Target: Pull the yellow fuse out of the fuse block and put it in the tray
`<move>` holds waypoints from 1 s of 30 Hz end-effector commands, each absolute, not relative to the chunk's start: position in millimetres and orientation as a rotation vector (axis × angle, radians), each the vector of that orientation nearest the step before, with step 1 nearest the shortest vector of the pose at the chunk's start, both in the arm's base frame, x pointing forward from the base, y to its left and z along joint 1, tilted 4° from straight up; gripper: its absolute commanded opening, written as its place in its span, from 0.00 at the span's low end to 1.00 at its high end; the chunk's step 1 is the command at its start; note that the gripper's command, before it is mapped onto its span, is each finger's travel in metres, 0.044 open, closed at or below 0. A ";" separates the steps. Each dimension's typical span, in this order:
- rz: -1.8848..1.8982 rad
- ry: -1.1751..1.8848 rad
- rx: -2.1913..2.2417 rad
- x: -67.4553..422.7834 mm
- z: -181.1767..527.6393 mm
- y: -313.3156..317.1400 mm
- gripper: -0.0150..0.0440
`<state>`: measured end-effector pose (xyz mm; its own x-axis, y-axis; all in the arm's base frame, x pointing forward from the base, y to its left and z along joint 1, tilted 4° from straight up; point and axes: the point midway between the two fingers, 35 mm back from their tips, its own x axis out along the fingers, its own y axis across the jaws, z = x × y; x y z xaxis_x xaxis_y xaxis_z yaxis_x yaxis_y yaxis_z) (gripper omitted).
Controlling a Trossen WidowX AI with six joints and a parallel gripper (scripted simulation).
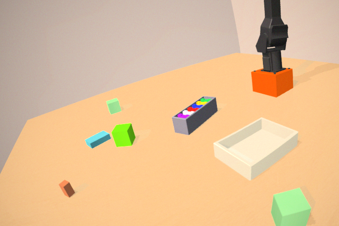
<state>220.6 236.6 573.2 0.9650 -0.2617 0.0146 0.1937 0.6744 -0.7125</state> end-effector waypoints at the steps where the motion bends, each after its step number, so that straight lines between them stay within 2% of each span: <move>1: -0.261 0.090 -0.799 221.9 573.2 236.8 0.89; 12: -0.433 0.033 -1.360 309.9 547.8 245.6 0.40; 13: -0.436 0.035 -1.416 319.4 542.5 245.4 0.38; 22: -0.334 0.107 -1.889 405.0 468.3 226.0 0.38; 30: -0.042 0.268 -2.203 460.4 366.8 174.7 0.38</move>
